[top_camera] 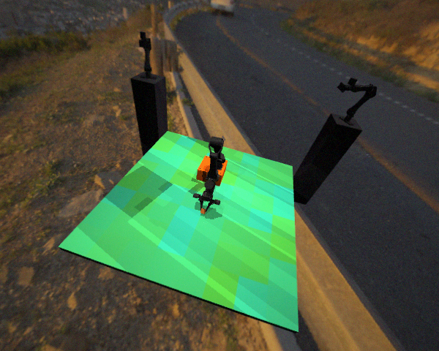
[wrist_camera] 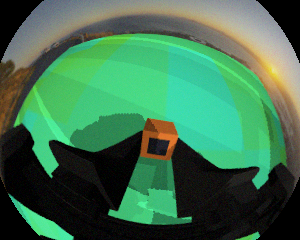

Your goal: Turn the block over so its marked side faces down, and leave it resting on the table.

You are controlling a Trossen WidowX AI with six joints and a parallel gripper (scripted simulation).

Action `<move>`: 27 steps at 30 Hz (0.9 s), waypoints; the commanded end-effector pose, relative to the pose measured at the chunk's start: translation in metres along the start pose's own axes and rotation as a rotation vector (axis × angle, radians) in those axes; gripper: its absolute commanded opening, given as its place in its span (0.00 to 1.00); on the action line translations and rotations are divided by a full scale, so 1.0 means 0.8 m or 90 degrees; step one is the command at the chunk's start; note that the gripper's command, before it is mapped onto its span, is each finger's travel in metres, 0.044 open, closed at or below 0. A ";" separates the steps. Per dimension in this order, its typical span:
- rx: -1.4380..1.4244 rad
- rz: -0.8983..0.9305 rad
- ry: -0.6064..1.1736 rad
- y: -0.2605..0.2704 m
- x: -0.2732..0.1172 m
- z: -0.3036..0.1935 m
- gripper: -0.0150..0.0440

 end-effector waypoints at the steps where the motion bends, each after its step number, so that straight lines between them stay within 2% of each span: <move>1: -0.002 0.002 -0.025 -0.002 0.001 -0.016 0.25; 15: -0.001 0.012 -0.135 -0.006 -0.012 -0.042 0.25; 27: -0.001 0.012 -0.140 -0.007 -0.013 -0.043 0.25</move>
Point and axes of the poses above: the point midway between the two fingers, 35 mm back from their tips, its own x axis out along the fingers, its own y axis across the jaws, z = x × y, the point moved 9 cm from there along -x, back along the fingers, and after that the axes turned 6 degrees about x, right-handed, at the moved point
